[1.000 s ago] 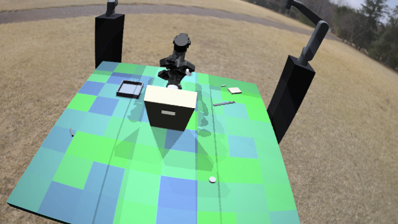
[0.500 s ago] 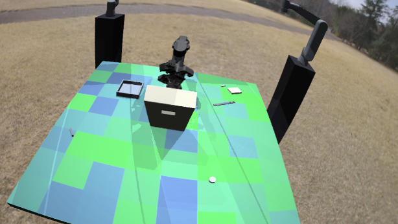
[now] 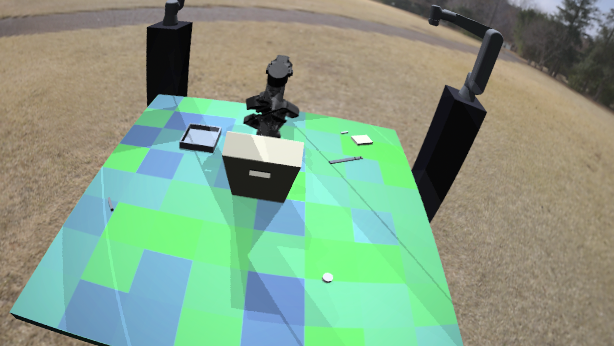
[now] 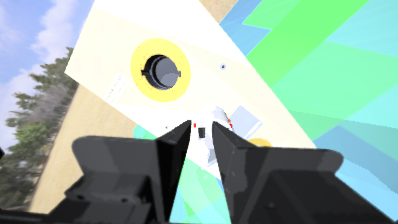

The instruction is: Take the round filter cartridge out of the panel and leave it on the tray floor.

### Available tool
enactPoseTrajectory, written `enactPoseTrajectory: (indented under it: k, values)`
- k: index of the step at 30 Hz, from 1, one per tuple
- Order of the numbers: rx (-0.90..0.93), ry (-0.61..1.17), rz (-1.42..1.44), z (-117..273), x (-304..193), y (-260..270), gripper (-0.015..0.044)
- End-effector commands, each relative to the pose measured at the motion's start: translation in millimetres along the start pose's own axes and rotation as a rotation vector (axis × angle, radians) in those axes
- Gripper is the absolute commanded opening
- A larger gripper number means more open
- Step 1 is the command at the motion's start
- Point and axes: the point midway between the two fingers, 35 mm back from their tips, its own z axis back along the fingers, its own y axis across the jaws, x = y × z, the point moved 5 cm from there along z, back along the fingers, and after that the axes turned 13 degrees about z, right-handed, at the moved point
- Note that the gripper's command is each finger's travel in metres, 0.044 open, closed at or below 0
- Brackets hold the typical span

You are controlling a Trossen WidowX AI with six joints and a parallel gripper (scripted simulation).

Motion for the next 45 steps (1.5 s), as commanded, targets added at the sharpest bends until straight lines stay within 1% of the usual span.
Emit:
enactPoseTrajectory:
  k: [1, 5, 8, 10, 17, 19, 21, 22, 23, 28, 30, 39, 45]
  values:
    - [0.008, -0.006, 0.005, 5.0, 21.9, 17.4, 0.0106]
    - [0.009, -0.007, 0.005, 8.8, 51.1, 40.2, 0.0106]
    - [0.009, -0.007, 0.005, 9.2, 55.7, 43.8, 0.0106]
    - [0.009, -0.008, 0.005, 12.9, 59.7, 46.9, 0.0159]
    - [0.013, -0.017, 0.001, 51.9, 95.5, 74.5, 0.0342]
    - [0.014, -0.018, 0.000, 55.7, 98.5, 76.8, 0.0395]
    - [-0.005, 0.009, 0.063, 51.2, 92.9, 73.2, 0.0342]
    - [-0.026, 0.043, 0.142, 45.8, 86.0, 68.6, 0.0316]
    - [-0.048, 0.088, 0.241, 39.4, 77.1, 62.8, 0.0305]
    - [-0.099, 0.347, 0.736, 15.0, 31.2, 32.2, 0.0305]
    - [-0.094, 0.420, 0.861, 10.7, 19.3, 24.0, 0.0305]
    - [-0.092, 0.429, 0.877, 10.0, 17.7, 22.9, 0.0305]
    - [-0.092, 0.429, 0.877, 2.0, 15.4, 21.2, 0.0305]
